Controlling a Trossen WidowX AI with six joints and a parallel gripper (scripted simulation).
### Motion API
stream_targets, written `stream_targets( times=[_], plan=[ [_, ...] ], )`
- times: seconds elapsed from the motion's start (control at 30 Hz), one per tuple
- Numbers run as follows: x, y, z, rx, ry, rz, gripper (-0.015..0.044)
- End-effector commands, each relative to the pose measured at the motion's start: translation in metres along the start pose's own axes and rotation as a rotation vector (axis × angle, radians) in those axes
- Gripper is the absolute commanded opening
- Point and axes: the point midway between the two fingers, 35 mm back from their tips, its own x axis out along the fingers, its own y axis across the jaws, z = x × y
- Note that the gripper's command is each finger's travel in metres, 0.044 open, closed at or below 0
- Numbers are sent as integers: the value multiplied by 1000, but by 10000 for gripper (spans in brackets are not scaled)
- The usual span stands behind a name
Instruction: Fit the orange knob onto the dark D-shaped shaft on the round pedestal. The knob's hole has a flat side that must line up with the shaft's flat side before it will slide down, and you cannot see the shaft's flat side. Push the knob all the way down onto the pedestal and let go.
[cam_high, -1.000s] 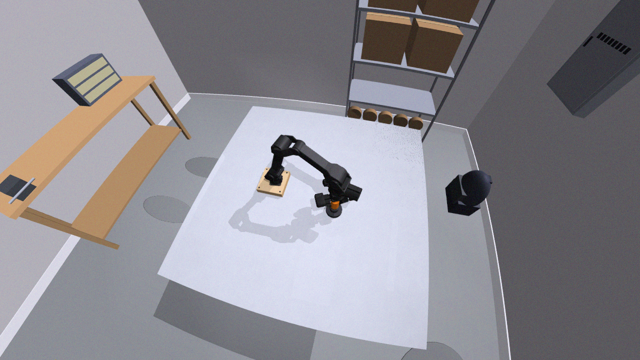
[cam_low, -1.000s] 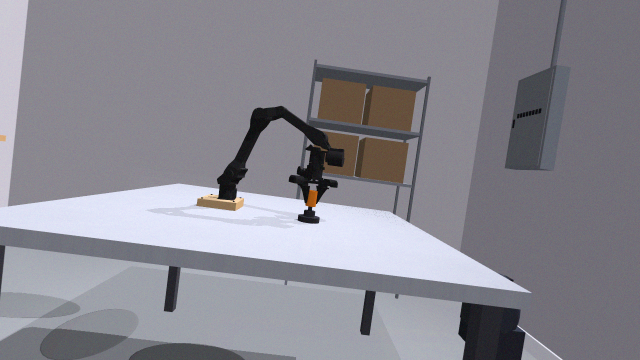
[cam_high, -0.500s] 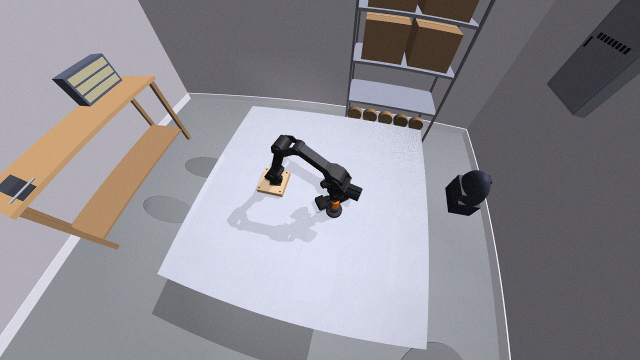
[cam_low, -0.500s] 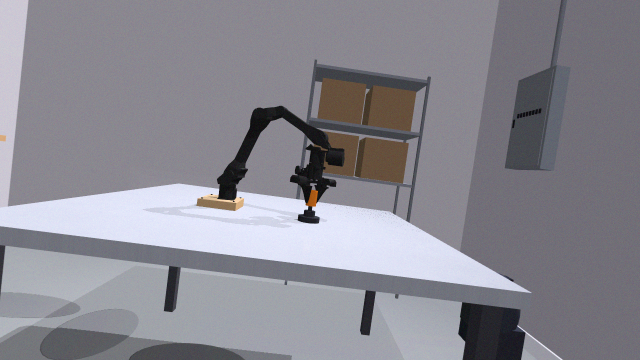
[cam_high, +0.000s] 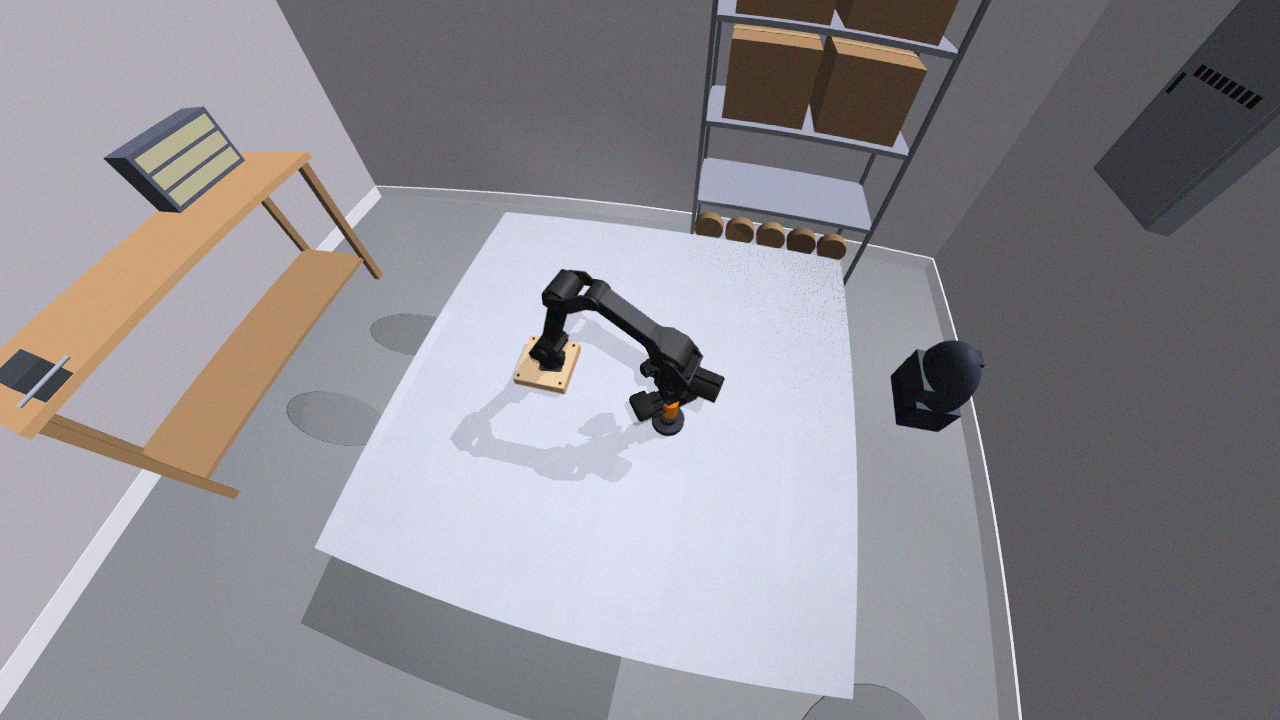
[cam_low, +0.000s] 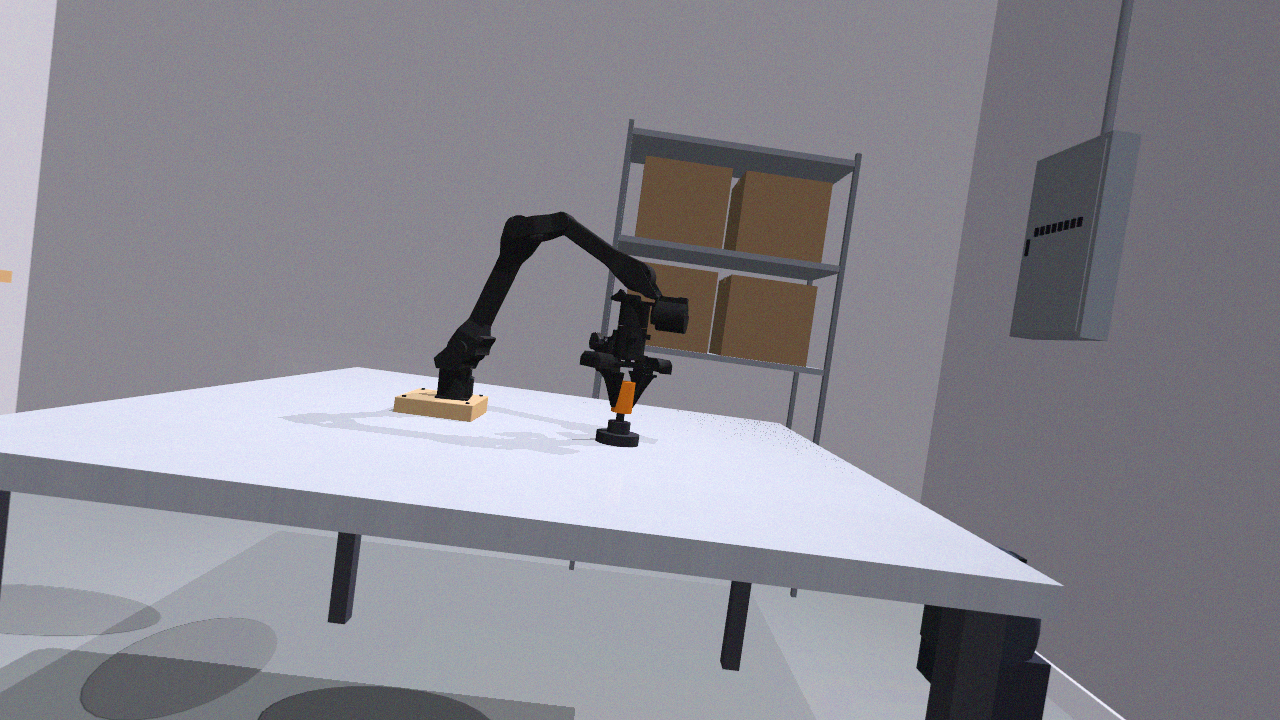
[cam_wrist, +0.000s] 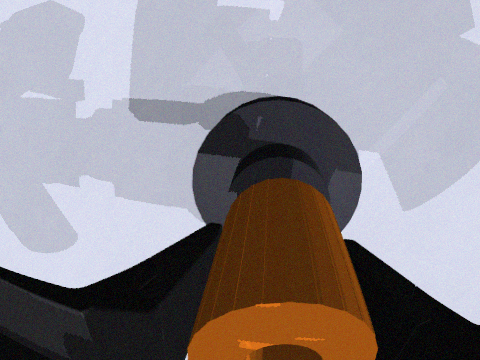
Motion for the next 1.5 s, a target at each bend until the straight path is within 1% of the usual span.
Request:
stream_targets(
  times=[0.0,0.27,0.5,1.2,1.47],
  plan=[
    [0,1,0,-3,4,4,0],
    [-5,1,0,-12,4,4,0],
    [-5,-1,-2,-213,3,4,0],
    [0,1,-1,-213,3,4,0],
    [-5,0,-2,-238,3,4,0]
  ],
)
